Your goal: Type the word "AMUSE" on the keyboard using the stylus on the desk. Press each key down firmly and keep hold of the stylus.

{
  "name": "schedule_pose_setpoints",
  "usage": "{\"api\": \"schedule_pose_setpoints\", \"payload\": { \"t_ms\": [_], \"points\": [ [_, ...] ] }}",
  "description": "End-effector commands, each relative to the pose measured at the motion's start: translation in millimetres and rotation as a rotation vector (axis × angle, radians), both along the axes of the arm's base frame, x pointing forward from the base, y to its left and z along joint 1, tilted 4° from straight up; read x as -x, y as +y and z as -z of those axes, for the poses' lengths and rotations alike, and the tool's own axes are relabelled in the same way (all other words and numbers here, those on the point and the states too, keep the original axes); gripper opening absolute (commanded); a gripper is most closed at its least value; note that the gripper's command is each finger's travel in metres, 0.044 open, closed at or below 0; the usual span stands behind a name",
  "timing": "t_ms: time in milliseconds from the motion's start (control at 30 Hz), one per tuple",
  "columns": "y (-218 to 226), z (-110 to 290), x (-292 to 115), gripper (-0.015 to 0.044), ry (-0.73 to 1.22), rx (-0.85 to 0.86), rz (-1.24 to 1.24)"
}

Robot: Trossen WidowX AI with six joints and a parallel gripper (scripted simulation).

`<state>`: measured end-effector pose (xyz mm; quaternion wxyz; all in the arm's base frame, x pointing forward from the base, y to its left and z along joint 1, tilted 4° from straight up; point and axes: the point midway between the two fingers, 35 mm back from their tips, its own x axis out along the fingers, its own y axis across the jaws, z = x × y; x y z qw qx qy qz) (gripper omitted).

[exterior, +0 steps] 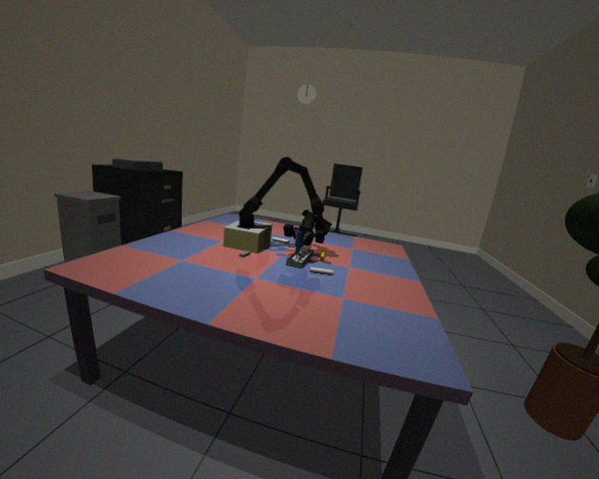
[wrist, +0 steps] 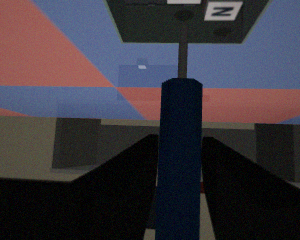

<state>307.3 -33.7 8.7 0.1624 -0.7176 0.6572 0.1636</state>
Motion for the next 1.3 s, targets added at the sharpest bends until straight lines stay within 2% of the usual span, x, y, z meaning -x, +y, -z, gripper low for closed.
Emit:
{"api": "schedule_pose_setpoints", "payload": {
  "t_ms": [0,1267],
  "points": [
    [0.0,-0.5,-2.1,0.0081,-0.002,0.005,-0.005],
    [-1.0,15.5,-2.4,0.0081,-0.002,0.005,-0.005]
  ]
}}
